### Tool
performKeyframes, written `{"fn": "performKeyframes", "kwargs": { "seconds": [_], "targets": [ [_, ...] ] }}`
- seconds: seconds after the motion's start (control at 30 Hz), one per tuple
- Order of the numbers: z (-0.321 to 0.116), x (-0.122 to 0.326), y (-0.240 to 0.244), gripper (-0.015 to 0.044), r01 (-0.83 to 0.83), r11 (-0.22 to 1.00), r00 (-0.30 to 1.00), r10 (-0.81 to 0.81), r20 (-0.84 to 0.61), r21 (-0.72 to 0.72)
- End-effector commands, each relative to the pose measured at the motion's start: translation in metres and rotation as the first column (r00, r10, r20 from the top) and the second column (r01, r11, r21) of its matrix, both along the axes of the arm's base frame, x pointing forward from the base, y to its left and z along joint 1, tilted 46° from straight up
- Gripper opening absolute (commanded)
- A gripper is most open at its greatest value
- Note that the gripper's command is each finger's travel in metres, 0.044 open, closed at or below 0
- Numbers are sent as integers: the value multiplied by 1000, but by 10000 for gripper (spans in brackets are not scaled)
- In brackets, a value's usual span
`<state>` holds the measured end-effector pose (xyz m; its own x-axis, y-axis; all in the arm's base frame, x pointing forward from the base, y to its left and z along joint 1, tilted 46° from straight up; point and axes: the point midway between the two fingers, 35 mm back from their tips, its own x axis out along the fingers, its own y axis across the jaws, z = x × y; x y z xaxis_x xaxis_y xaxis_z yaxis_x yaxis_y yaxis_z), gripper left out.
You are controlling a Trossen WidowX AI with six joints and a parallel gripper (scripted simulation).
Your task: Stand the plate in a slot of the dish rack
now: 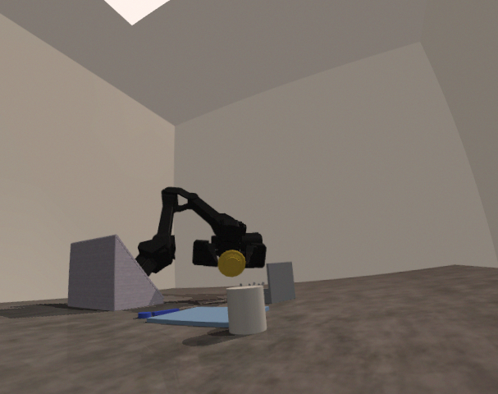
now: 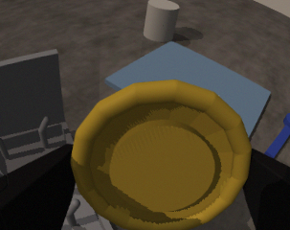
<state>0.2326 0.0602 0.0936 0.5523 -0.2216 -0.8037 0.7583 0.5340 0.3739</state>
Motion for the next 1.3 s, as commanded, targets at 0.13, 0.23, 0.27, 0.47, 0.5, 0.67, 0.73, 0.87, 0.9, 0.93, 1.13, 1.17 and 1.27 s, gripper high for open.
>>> {"fn": "performKeyframes", "kwargs": {
  "seconds": [0.13, 0.23, 0.27, 0.47, 0.5, 0.67, 0.73, 0.87, 0.9, 0.93, 1.13, 1.17, 1.27],
  "targets": [
    [6, 1, 8, 0, -32, 997, 987, 42, 157, -63],
    [10, 0, 11, 0, -42, 996, 975, 59, 215, -84],
    [11, 0, 12, 0, -44, 995, 970, 64, 234, -90],
    [18, -3, 19, 0, -52, 991, 933, 91, 348, -120],
    [19, -4, 20, 0, -53, 991, 926, 95, 366, -124],
    [25, -8, 25, 0, -52, 989, 884, 109, 454, -137],
    [28, -11, 26, 0, -50, 989, 865, 113, 488, -139],
    [33, -16, 28, 0, -44, 989, 825, 115, 553, -139],
    [34, -18, 29, 0, -42, 990, 815, 114, 569, -138],
    [35, -19, 29, 0, -41, 990, 806, 113, 581, -136],
    [36, -20, 30, 0, -39, 990, 798, 112, 591, -135],
    [36, -20, 30, 0, -39, 990, 798, 112, 591, -135],
    [35, -20, 30, 0, -39, 990, 799, 113, 591, -135]
  ]
}}
